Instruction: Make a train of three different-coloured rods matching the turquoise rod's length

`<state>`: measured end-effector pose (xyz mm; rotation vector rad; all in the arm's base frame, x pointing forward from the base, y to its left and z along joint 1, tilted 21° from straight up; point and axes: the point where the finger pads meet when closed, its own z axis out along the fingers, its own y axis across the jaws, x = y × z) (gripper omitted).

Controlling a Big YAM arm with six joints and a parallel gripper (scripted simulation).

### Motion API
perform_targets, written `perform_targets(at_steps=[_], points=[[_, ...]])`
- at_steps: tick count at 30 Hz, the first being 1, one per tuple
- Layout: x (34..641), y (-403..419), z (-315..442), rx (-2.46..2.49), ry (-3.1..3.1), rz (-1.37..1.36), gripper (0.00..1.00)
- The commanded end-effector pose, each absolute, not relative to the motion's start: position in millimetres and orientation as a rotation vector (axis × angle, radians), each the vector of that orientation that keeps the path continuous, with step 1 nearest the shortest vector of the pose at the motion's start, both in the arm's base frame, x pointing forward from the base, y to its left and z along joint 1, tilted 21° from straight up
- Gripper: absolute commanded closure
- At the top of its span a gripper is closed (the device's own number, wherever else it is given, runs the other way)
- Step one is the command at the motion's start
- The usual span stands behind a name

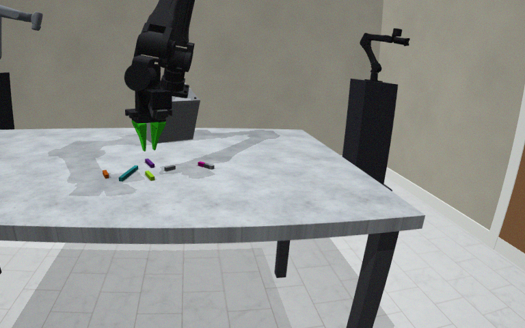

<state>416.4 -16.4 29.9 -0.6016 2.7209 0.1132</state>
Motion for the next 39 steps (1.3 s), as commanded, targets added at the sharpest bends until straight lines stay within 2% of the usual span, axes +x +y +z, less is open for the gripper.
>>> perform_targets(at_steps=[1, 39], points=[[431, -19, 46, -0.615, 2.681, 0.094, 0.77], [433, -13, 28, -0.61, 2.691, 0.103, 0.77]])
